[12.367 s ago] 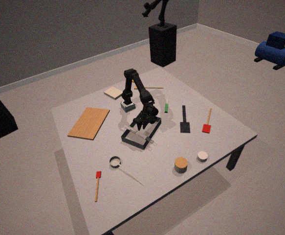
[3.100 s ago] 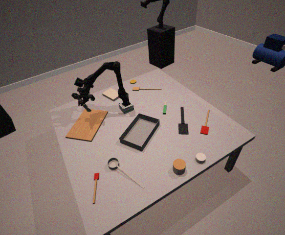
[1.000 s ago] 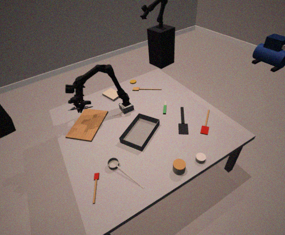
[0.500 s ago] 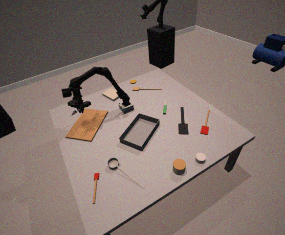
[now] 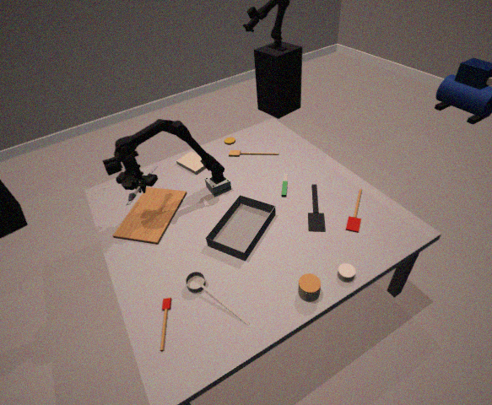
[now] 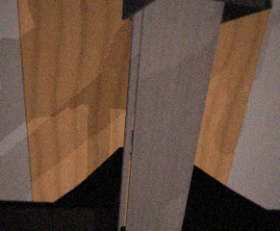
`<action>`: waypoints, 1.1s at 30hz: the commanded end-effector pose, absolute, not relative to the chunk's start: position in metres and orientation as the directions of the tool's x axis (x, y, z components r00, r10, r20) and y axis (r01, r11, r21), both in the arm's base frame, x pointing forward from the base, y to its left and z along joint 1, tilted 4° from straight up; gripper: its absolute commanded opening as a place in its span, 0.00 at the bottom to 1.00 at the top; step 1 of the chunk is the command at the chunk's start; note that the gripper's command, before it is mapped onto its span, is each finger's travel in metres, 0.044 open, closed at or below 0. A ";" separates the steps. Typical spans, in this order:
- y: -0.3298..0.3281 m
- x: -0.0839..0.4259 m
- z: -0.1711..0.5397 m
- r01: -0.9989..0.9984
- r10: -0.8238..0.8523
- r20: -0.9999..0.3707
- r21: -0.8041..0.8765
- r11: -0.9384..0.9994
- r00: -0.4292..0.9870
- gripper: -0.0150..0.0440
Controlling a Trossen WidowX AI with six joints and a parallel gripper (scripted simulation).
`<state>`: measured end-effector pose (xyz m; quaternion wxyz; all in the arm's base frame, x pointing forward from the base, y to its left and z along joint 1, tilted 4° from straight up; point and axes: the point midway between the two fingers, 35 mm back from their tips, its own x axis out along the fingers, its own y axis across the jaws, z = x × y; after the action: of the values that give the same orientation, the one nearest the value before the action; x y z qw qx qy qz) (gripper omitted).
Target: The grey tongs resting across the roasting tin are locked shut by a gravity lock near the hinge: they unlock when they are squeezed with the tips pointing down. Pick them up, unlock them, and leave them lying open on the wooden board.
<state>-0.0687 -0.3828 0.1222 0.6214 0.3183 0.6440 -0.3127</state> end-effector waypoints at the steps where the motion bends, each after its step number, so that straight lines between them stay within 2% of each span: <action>1: -0.384 -0.070 0.127 0.801 0.021 -0.999 -0.021 0.599 -0.041 0.00; 33: -0.388 -0.073 0.083 0.801 0.020 -0.999 -0.021 0.599 -0.041 0.00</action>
<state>-0.0719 -0.3893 0.0885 0.6178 0.3152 0.6471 -0.3167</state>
